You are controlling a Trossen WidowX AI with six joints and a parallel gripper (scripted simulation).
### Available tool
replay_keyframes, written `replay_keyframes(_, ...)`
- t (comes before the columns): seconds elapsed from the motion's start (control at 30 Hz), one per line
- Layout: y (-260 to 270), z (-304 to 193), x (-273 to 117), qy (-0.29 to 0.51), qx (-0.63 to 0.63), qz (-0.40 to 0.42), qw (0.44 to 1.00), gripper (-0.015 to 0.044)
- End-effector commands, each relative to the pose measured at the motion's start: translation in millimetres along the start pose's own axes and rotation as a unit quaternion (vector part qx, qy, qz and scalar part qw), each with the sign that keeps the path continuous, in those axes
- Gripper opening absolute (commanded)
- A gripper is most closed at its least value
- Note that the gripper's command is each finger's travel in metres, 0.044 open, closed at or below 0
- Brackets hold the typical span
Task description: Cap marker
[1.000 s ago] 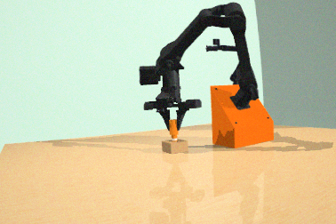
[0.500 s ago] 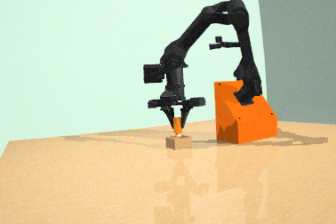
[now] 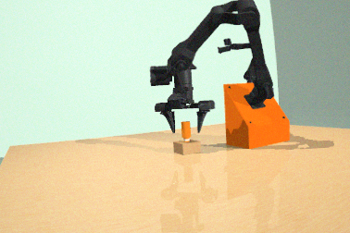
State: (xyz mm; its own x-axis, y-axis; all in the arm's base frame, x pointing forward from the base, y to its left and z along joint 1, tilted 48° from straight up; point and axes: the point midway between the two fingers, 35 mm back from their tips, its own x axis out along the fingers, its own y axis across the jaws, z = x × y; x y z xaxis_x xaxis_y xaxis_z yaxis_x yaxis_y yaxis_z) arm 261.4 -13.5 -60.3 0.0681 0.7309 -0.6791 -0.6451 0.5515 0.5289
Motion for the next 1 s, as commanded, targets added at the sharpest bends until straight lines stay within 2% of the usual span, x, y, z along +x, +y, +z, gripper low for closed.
replay_keyframes(0.0, -1.8, 0.4, -12.0, 0.001, 0.0, -0.001, 1.0, 0.044)
replay_keyframes(0.13, -0.9, -0.4, -72.1, 0.001, 0.0, -0.001, 1.0, 0.044)
replay_keyframes(0.33, -0.5, -0.5, -75.4, 0.001, 0.0, -0.001, 1.0, 0.044)
replay_keyframes(0.4, -0.5, -0.6, -74.7, 0.001, 0.028, -0.001, 1.0, 0.0387)
replay_keyframes(0.47, -0.6, -0.7, -72.7, 0.001, 0.109, -0.001, 0.994, 0.0335)
replay_keyframes(0.67, -0.5, -0.9, -66.9, -0.001, 0.34, -0.001, 0.94, 0.0177)
replay_keyframes(0.9, -0.4, -0.9, -66.7, -0.001, 0.347, -0.001, 0.938, 0.0)
replay_keyframes(0.97, -0.4, -0.9, -66.7, -0.001, 0.347, -0.001, 0.938, 0.0)
